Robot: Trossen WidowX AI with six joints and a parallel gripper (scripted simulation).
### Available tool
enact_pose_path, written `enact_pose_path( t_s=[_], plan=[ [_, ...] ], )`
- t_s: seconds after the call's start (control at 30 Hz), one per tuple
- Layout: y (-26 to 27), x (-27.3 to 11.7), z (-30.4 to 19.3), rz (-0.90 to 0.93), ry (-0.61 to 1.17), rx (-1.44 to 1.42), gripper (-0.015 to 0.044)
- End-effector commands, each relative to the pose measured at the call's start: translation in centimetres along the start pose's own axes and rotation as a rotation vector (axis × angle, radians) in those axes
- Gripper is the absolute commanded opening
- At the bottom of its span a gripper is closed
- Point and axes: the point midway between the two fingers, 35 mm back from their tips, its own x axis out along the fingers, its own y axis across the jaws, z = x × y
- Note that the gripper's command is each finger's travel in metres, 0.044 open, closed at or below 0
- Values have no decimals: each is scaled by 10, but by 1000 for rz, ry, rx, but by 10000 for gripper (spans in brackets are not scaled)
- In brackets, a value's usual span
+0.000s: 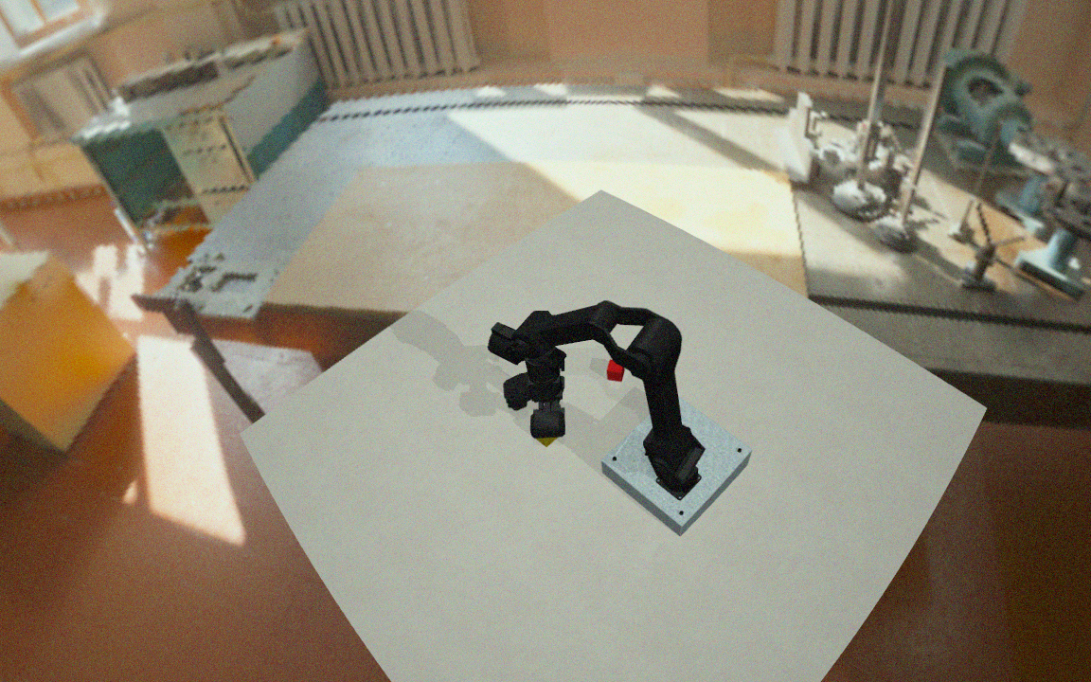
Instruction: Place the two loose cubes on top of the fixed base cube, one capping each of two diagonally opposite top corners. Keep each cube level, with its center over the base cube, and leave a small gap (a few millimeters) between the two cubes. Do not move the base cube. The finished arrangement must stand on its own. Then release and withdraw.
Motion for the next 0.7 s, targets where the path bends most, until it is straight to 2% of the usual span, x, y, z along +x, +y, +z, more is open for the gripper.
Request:
enact_pose_path(
  t_s=[0.0, 0.67],
  plan=[
    [1, 2, 0, 5, 2, 3, 205],
    [0, -21, 0, 0, 0, 0, 205]
  ],
)
